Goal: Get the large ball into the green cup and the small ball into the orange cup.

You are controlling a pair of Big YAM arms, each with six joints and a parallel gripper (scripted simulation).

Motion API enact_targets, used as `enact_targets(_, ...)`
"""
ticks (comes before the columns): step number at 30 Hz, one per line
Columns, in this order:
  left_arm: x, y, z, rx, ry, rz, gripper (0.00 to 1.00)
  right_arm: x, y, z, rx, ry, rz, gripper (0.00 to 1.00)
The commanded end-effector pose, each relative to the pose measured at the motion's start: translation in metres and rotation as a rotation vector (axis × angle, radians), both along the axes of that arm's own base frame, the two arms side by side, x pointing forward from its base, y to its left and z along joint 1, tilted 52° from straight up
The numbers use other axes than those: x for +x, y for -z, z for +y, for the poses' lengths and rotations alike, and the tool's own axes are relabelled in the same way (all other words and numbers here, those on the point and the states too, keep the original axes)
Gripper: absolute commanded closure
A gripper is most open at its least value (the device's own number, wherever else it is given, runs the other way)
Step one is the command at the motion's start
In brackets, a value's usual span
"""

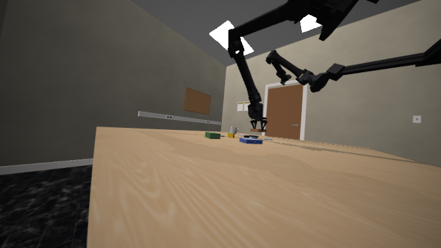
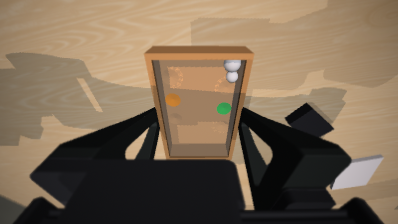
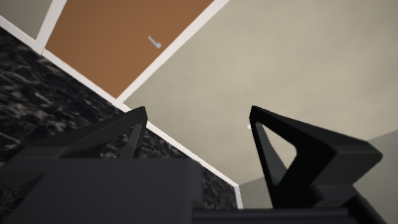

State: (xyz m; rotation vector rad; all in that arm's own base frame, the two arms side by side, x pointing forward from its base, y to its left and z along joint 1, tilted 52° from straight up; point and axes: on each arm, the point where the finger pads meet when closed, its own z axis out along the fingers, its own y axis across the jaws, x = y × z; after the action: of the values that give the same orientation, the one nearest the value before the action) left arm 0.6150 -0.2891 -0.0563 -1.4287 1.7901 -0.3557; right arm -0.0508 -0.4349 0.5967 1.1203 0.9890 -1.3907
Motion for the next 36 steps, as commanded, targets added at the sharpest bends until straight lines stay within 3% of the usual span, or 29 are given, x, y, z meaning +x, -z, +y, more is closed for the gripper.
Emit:
enact_targets(1,-0.013,0.018,-0.017,0.040,0.047,-0.019,0.30,-0.007,-0.029,0.011,-0.044,0.022,0.015,0.00)
enact_targets(4,0.001,0.016,0.006,0.034,0.000,-0.024,0.30,-0.007,-0.029,0.011,-0.044,0.022,0.015,0.00)
enact_targets(10,-0.004,0.007,-0.011,0.026,0.023,-0.034,0.30,-0.007,-0.029,0.011,-0.044,0.022,0.015,0.00)
enact_targets(21,0.002,0.014,0.006,0.017,-0.122,0.154,0.30,-0.007,-0.029,0.011,-0.044,0.022,0.015,0.00)
enact_targets(25,0.001,0.016,0.007,0.014,-0.085,0.181,0.30,-0.007,-0.029,0.011,-0.044,0.022,0.015,0.00)
enact_targets(26,0.001,0.005,0.008,0.014,-0.055,0.188,0.30,-0.007,-0.029,0.011,-0.044,0.022,0.015,0.00)
enact_targets(27,0.004,-0.006,0.006,-0.004,-0.043,0.184,0.30,-0.007,-0.029,0.011,-0.044,0.022,0.015,0.00)
enact_targets(36,0.009,-0.010,0.006,-0.108,0.049,0.245,0.30,-0.007,-0.029,0.011,-0.044,0.022,0.015,0.00)
